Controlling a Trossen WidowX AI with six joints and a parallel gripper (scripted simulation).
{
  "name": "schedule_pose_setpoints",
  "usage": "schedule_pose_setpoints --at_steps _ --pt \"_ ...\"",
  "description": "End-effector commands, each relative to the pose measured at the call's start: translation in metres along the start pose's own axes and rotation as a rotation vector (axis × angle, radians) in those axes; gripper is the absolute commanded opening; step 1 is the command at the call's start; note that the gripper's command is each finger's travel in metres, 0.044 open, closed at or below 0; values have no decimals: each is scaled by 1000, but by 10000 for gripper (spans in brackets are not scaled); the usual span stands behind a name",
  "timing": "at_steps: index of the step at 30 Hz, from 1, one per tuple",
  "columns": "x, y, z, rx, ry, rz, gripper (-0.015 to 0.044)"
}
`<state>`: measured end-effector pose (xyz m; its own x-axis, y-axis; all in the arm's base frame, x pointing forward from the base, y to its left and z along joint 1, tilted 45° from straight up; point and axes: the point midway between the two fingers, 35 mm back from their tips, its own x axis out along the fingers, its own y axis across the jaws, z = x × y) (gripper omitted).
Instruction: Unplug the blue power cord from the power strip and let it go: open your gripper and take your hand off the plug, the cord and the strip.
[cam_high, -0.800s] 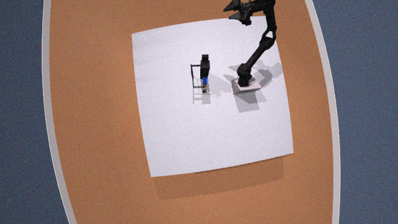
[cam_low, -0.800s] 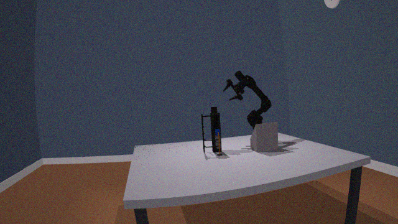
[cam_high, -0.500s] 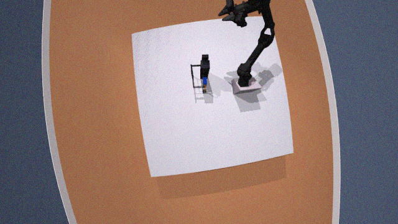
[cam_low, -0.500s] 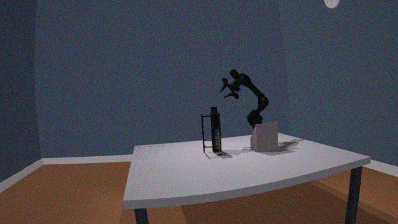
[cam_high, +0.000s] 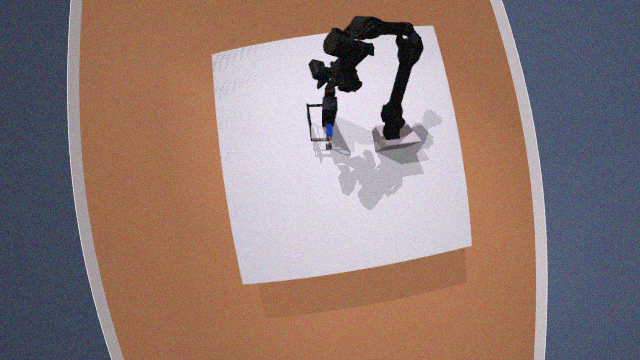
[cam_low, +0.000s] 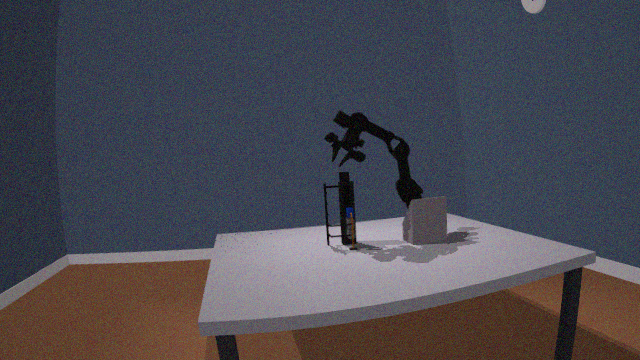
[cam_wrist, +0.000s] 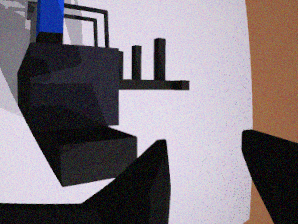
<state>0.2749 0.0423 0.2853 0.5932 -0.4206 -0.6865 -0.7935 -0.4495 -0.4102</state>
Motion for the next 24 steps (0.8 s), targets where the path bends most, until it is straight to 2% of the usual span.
schedule_pose_setpoints --at_steps 1,8,16,24 --pt "27 1 31 -16 -44 82 160" --pt "77 15 72 56 -4 258 160" --pt "161 83 135 190 172 587 160" --pt "166 91 138 199 192 611 160"
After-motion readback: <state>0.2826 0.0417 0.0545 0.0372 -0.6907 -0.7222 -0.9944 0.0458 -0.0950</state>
